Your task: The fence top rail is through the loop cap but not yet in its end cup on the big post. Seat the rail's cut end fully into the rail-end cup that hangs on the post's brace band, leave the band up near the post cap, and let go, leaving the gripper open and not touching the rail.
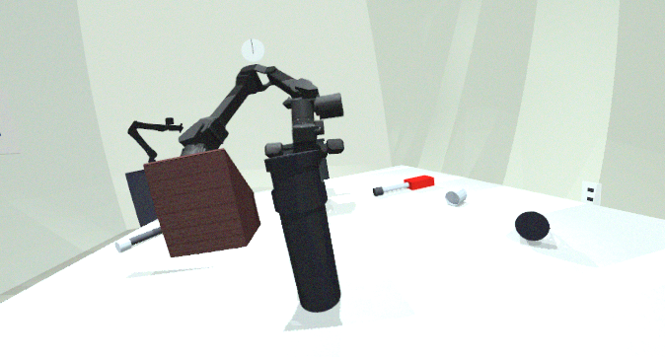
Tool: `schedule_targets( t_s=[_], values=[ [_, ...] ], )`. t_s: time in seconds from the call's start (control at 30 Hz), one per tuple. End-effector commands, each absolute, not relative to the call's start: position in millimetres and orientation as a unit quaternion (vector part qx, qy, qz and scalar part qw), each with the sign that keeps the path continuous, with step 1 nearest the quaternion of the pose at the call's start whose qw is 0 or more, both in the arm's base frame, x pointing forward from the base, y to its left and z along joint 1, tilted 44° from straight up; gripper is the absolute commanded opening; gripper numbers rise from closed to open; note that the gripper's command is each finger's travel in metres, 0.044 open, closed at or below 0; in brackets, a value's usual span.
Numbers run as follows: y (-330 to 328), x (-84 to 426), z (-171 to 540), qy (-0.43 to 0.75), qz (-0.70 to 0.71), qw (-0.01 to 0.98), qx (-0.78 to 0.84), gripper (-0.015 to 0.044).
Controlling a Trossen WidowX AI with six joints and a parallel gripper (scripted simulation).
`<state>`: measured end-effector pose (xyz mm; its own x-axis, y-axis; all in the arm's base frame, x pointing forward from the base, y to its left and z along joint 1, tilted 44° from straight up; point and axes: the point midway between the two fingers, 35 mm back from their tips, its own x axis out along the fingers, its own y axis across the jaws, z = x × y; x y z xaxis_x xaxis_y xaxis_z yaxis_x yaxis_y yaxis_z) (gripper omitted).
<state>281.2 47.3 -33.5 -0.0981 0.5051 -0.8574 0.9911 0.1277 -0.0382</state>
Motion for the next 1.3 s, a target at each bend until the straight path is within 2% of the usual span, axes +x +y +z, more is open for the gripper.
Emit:
schedule_targets(
  t_s=[0.0,1.27],
  values=[
    [37.7,284.6,-36.9,0.653,-0.341,0.364,0.570,0.0000],
    [31.2,282.8,-44.5,0.656,-0.340,0.363,0.568,0.0000]
  ],
)
